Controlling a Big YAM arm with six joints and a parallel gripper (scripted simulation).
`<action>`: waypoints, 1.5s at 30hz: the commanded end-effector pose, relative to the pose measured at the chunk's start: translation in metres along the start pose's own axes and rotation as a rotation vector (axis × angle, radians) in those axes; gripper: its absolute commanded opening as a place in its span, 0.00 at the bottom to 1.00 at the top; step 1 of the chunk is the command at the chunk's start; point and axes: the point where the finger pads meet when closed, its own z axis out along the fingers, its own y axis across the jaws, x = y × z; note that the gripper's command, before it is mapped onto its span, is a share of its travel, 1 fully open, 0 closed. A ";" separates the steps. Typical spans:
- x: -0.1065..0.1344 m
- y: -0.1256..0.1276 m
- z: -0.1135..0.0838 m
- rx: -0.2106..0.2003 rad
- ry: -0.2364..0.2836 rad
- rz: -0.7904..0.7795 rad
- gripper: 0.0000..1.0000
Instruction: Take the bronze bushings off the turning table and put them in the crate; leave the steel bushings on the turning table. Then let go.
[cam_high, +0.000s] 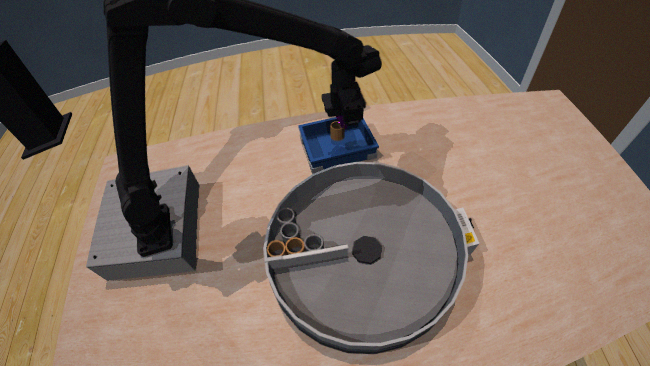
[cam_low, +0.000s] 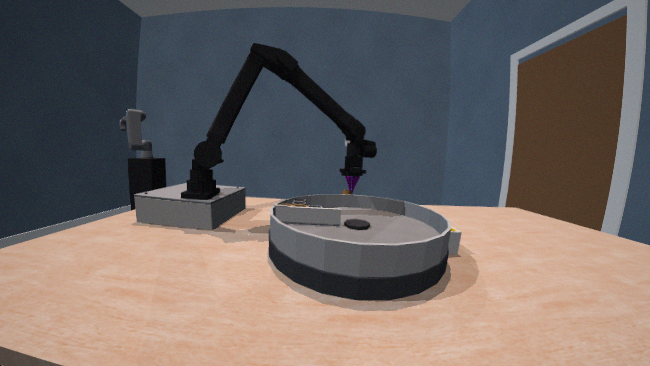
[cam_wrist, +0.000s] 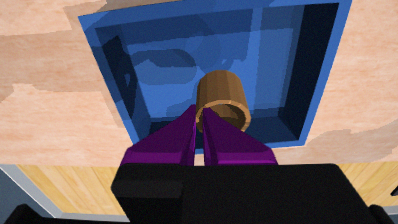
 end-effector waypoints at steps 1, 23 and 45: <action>0.003 0.010 -0.029 -0.053 0.022 -0.009 0.00; 0.001 0.005 0.003 -0.022 0.007 -0.010 0.00; 0.001 0.004 0.036 -0.015 0.004 -0.010 0.00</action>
